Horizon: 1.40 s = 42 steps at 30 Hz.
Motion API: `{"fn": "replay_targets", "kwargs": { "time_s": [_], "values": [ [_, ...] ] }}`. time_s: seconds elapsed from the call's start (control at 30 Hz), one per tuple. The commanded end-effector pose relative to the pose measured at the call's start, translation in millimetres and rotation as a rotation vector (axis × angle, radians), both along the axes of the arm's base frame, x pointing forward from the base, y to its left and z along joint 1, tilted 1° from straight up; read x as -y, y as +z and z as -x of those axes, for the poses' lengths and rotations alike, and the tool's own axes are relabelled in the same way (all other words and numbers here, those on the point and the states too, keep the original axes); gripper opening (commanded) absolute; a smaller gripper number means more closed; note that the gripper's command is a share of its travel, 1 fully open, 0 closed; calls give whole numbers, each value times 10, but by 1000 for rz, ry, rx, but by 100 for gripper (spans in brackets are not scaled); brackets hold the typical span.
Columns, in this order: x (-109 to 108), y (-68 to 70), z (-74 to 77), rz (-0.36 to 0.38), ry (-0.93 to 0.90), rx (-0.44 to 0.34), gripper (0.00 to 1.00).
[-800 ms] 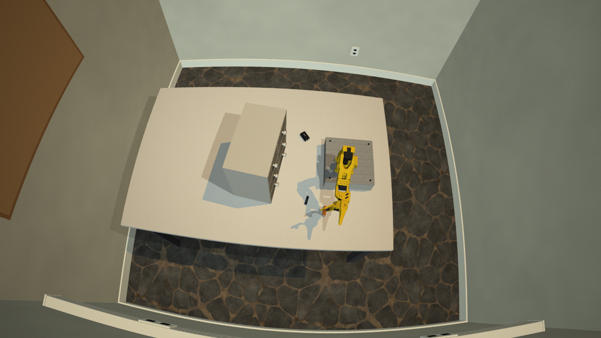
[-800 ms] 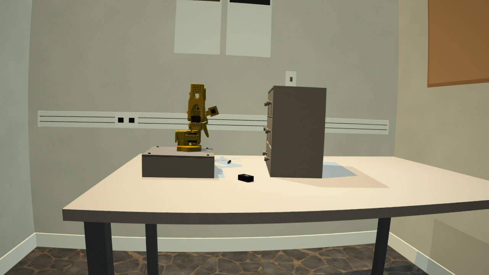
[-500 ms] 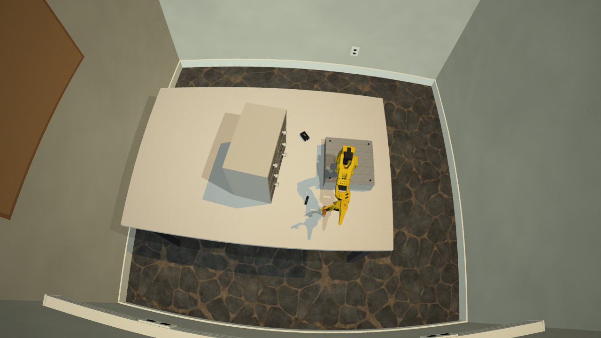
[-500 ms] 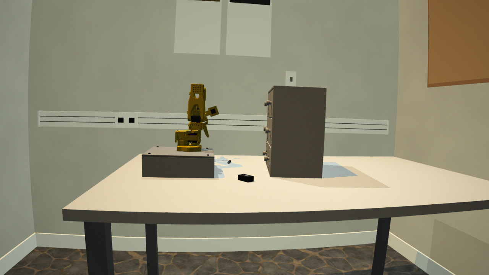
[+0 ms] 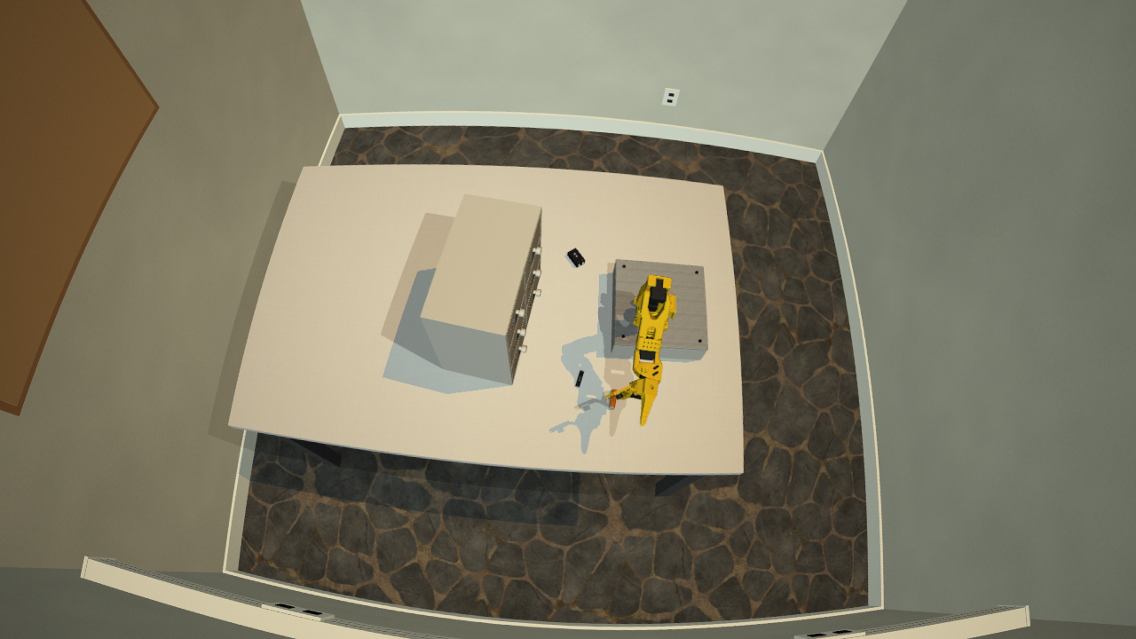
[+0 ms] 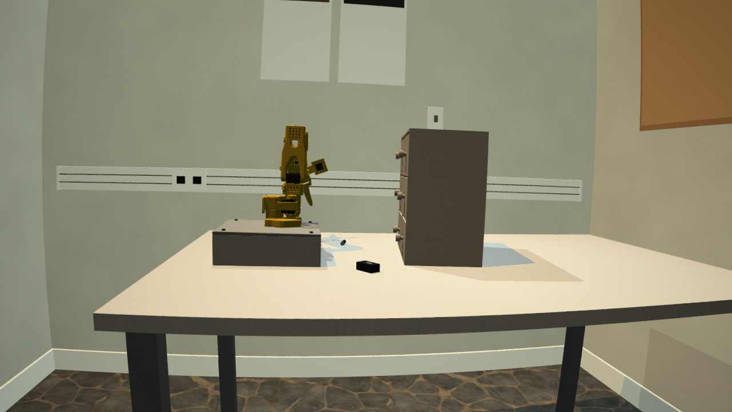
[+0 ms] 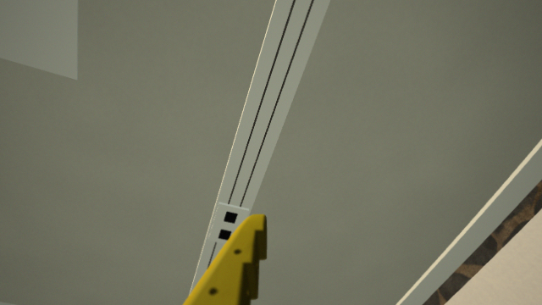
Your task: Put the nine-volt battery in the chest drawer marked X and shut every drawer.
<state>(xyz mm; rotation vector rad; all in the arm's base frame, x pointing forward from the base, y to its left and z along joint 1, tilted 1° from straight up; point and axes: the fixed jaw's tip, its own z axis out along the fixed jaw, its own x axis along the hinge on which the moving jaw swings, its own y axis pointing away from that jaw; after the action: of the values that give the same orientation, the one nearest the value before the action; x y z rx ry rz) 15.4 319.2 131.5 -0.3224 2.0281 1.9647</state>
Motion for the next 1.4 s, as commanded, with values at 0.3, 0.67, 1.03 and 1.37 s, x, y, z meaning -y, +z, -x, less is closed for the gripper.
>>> {"fn": "replay_targets", "kwargs": {
  "time_s": [0.3,0.67,1.03,1.37],
  "values": [
    [3,15,1,-5,0,-1,100],
    [3,15,1,-5,0,-1,100],
    [84,-15,-352,84,-110,85,50],
    [408,-93,-984,289,-304,224,50]
  ]
}}
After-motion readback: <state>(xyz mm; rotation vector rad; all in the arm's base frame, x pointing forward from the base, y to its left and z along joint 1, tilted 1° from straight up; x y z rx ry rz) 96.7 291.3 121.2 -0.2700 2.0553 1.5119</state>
